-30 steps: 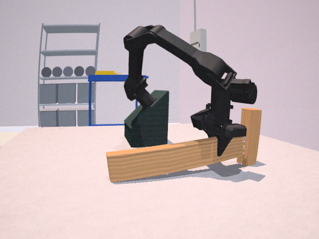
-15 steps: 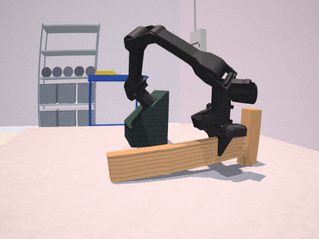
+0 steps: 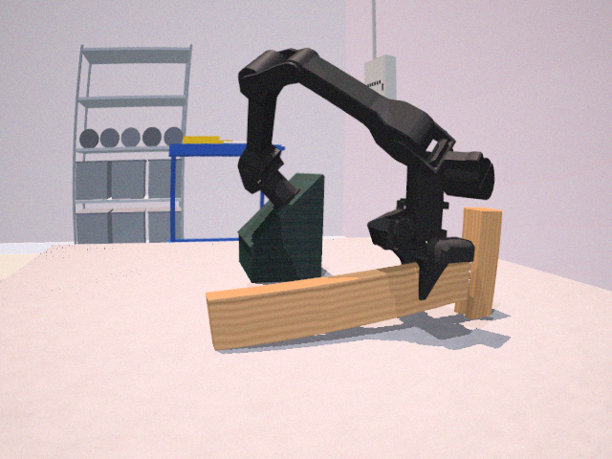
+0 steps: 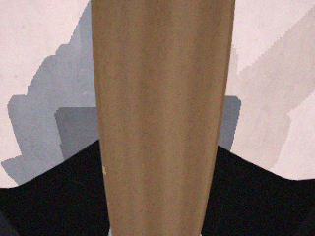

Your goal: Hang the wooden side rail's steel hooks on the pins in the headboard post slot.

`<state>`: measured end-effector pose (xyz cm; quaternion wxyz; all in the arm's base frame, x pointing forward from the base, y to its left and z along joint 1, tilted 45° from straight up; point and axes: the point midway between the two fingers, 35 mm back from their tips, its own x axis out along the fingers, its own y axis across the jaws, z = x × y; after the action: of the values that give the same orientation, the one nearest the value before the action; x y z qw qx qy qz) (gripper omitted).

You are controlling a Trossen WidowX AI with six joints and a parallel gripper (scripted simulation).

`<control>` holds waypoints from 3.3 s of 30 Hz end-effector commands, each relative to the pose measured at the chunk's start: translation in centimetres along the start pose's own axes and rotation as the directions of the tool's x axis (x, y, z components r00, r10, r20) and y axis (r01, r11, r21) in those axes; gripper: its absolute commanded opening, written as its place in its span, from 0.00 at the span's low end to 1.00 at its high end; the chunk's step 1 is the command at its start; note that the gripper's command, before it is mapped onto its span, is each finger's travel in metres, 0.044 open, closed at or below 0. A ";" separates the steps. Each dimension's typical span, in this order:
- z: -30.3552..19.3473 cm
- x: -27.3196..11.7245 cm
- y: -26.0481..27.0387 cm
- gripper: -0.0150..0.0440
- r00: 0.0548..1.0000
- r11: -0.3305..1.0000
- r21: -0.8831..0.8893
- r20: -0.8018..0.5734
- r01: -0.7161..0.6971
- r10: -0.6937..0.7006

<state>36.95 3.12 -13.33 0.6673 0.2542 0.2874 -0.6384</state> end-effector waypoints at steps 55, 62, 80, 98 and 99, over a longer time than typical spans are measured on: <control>-0.9 -0.6 0.2 0.25 1.000 1.000 -0.002 -0.005 -0.011 0.011; -0.9 -0.5 0.2 0.25 1.000 1.000 -0.002 -0.005 -0.011 0.011; -0.9 -0.2 0.2 0.25 1.000 1.000 -0.002 -0.005 -0.011 0.011; -0.9 0.1 0.2 0.25 1.000 1.000 -0.002 -0.005 -0.011 0.011; -0.9 0.2 0.2 0.25 1.000 1.000 -0.002 -0.005 -0.011 0.011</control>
<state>37.12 3.25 -14.02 0.6676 0.2564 0.2846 -0.6384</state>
